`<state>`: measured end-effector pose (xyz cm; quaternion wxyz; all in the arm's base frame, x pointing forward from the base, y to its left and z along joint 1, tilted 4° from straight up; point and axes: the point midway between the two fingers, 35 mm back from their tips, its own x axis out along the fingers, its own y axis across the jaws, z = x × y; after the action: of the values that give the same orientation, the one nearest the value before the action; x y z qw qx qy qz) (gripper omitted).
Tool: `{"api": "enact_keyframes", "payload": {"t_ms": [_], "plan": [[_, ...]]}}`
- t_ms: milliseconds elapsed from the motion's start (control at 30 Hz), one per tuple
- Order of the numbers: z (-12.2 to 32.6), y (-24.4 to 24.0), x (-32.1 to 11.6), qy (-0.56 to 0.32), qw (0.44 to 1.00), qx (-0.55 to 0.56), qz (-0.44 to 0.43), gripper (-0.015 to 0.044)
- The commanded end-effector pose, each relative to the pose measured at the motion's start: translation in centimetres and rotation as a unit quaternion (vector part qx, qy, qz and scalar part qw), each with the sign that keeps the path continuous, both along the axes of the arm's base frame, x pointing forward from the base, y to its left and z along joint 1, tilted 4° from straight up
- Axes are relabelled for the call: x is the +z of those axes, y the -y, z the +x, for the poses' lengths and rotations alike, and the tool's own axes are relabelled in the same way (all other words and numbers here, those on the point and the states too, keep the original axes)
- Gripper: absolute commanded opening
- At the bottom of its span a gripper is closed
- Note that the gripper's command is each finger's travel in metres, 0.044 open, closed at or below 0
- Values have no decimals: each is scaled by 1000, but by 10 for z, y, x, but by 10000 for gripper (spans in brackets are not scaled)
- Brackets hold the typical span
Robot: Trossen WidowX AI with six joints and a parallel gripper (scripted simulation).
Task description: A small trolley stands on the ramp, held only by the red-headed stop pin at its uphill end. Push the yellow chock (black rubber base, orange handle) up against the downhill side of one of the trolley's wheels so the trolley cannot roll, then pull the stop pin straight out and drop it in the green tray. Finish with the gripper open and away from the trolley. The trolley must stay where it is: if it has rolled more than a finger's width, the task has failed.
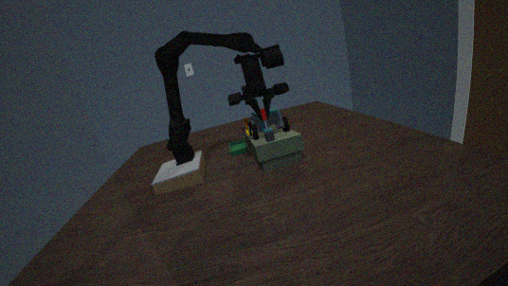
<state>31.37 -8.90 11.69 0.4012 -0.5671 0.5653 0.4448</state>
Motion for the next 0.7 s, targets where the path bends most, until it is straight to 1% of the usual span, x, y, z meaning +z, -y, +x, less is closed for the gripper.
{"api": "enact_keyframes", "payload": {"t_ms": [0, 667], "plan": [[1, 0, 5, 2, 1000, -2, -3, 0], [2, -2, 20, 2, 1000, -2, -2, 0]]}}
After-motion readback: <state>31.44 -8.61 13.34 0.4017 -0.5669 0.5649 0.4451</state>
